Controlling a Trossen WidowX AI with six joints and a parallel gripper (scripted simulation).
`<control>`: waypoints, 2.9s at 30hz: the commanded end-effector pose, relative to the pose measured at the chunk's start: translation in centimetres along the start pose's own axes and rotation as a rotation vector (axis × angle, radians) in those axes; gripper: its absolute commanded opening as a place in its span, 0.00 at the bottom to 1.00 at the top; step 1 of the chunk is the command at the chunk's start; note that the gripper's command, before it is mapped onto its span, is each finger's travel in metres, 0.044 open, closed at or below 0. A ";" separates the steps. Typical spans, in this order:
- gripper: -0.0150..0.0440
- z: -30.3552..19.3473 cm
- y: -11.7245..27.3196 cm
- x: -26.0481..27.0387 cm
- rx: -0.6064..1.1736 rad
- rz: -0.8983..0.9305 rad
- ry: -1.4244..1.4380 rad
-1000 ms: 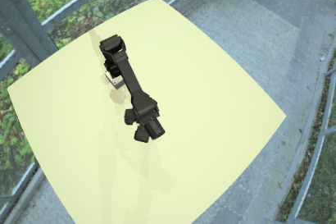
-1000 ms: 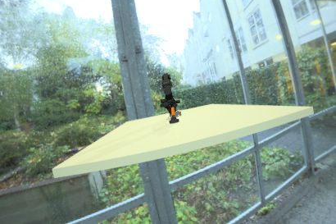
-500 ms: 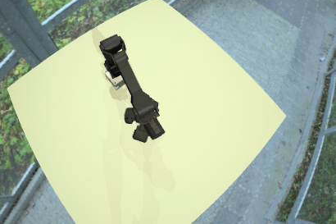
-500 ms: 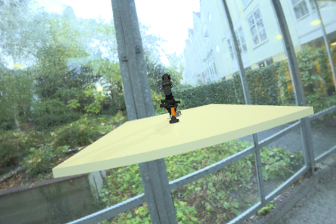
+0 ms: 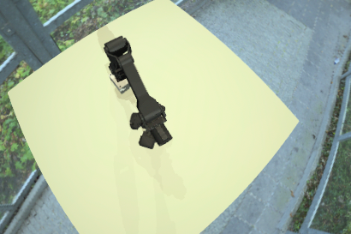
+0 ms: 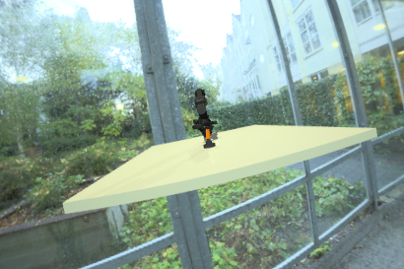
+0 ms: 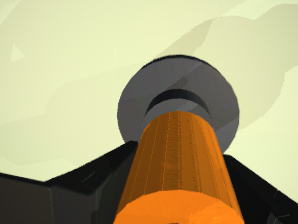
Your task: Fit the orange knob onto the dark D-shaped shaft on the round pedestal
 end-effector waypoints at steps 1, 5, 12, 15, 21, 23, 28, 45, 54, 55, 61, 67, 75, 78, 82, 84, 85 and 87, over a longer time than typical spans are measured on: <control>0.25 0.0 -0.1 0.0 -0.001 0.002 -0.021; 0.25 0.0 -0.1 0.0 -0.001 0.002 -0.021; 0.25 0.0 -0.1 0.0 -0.001 0.002 -0.014; 0.25 0.0 -0.1 0.0 -0.001 0.002 0.004; 0.25 0.0 -0.1 0.0 -0.001 0.002 0.031; 0.25 0.0 0.0 0.0 -0.001 0.002 0.021; 0.25 -0.1 0.7 0.1 -0.001 0.002 -0.016; 0.25 0.0 -0.1 0.0 -0.001 0.002 -0.068; 0.25 0.0 -0.2 0.0 -0.001 0.002 -0.058; 0.25 0.0 -0.2 0.0 -0.001 0.002 -0.051; 0.25 -0.1 -0.3 0.1 -0.001 0.002 -0.059; 0.25 -0.1 -1.0 0.1 -0.001 0.002 -0.059; 0.25 0.0 -1.7 0.1 -0.001 0.002 -0.059; 0.25 0.0 -1.6 0.1 -0.001 -0.001 -0.057; 0.25 0.0 -1.6 0.1 -0.001 -0.001 -0.057; 0.34 0.0 -1.6 0.1 -0.001 -0.001 -0.057; 0.39 0.0 -1.6 0.1 -0.001 -0.001 -0.057; 0.48 0.0 -1.6 0.1 -0.001 -0.001 -0.057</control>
Point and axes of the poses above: the point midway between the two fingers, 35 mm back from their tips, its own y axis back along the fingers, its own x axis across the jaws, z = x × y, the point moved 2 cm from there along y, back along the fingers, and after that the axes turned 7 degrees about y, right-handed, at the moved point
